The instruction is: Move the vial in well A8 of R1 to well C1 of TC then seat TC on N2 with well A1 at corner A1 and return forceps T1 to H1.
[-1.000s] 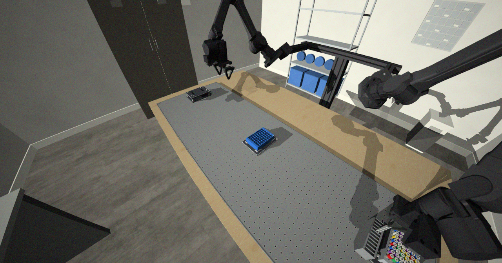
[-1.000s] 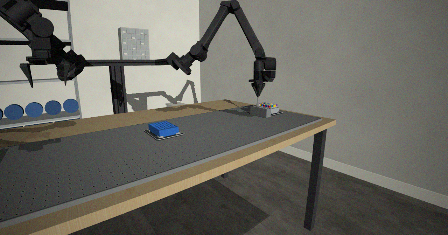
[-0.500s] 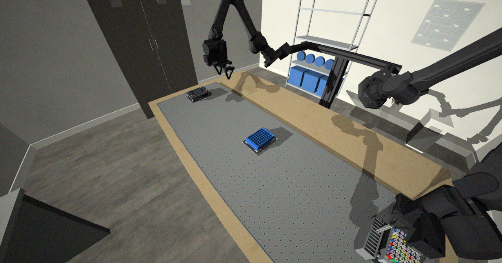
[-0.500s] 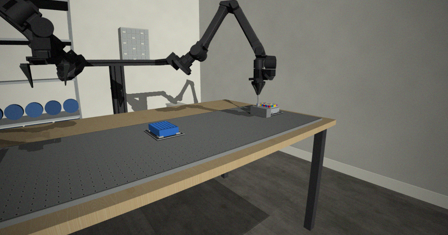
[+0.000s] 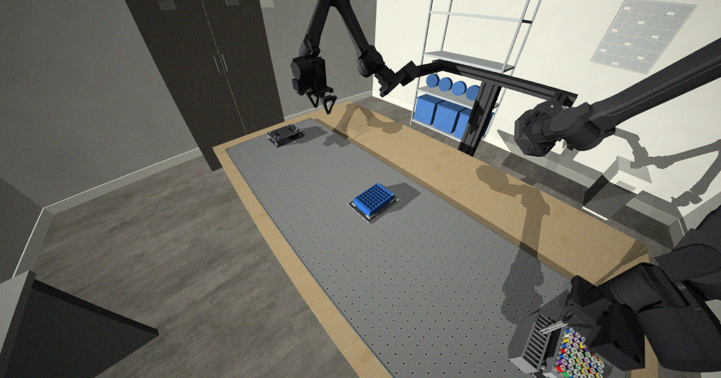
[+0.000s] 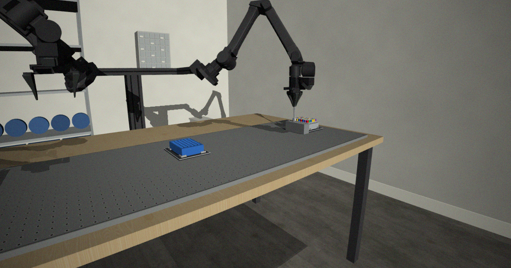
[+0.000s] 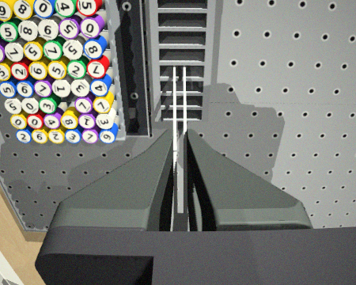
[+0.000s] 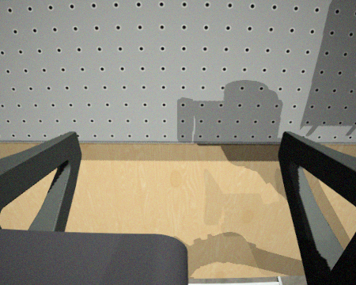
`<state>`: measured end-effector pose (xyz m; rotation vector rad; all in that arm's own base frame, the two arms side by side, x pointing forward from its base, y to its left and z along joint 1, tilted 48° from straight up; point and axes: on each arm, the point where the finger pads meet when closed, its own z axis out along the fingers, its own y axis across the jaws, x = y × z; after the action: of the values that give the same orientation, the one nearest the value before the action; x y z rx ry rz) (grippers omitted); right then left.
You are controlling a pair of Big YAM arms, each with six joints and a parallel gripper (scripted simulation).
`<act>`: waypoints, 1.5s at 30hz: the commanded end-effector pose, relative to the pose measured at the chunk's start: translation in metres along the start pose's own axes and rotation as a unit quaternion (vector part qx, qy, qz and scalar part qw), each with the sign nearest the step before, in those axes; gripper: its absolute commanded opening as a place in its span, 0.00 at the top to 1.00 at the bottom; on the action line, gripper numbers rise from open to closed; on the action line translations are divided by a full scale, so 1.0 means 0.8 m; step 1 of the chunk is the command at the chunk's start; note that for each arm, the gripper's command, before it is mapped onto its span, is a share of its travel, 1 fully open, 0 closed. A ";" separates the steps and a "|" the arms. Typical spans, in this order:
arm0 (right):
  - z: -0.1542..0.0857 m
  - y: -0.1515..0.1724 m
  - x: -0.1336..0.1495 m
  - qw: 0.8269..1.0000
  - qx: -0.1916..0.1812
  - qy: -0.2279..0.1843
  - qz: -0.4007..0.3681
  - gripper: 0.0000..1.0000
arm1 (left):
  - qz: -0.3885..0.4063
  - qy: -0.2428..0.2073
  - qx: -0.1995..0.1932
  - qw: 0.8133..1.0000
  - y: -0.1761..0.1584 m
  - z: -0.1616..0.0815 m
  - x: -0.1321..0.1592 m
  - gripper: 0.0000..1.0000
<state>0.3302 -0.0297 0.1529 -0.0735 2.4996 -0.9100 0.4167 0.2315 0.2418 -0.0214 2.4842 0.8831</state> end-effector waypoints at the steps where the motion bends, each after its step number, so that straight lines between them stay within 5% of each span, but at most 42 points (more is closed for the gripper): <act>1: -0.005 -0.003 -0.010 1.000 0.000 -0.006 0.009 0.00 | -0.003 -0.012 -0.001 1.000 0.002 -0.018 -0.010 0.93; 45: -0.005 -0.003 -0.010 1.000 0.000 -0.006 0.009 0.00 | -0.008 -0.020 -0.005 1.000 0.011 -0.055 -0.022 0.93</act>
<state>0.3302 -0.0297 0.1529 -0.0735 2.4996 -0.9100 0.4039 0.2148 0.2588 -0.0201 2.4850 0.8824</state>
